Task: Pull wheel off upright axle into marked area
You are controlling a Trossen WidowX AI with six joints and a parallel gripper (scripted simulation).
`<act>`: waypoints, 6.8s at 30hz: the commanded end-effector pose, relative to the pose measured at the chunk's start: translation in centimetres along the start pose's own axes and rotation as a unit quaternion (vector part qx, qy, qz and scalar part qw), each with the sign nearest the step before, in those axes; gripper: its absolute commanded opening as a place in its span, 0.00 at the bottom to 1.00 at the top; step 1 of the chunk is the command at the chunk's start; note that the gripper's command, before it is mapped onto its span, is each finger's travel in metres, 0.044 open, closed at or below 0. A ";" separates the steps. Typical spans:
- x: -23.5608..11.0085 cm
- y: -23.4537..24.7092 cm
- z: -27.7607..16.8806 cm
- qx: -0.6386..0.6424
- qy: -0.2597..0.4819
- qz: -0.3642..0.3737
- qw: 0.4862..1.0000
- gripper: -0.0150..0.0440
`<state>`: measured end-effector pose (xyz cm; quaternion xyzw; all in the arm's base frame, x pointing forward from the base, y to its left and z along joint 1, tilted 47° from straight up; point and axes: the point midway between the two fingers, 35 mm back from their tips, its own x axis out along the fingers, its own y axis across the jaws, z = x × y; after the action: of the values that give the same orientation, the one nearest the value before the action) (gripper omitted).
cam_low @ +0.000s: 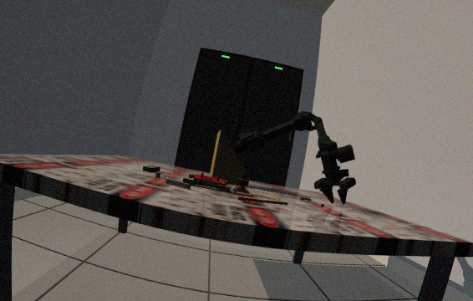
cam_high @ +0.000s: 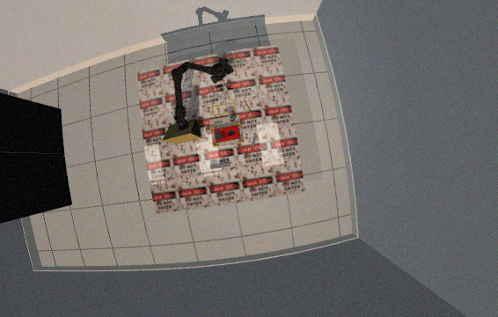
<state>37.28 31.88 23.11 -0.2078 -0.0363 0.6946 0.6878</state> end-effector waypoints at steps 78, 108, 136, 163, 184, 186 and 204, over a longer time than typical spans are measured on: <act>-20.7 11.2 -30.3 0.806 0.195 -0.159 0.535 0.41; -21.6 11.0 -29.9 0.807 0.195 -0.160 0.535 0.25; -22.4 10.9 -29.5 0.807 0.194 -0.161 0.534 0.25; -23.2 10.8 -29.1 0.807 0.193 -0.162 0.534 0.25; -23.8 10.7 -28.7 0.807 0.192 -0.162 0.534 0.25; -23.8 10.7 -28.7 0.807 0.192 -0.162 0.534 0.25; -25.8 10.5 -26.5 0.810 0.191 -0.161 0.530 0.25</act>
<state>35.81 -0.63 1.04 0.3199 0.6396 0.2463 0.6542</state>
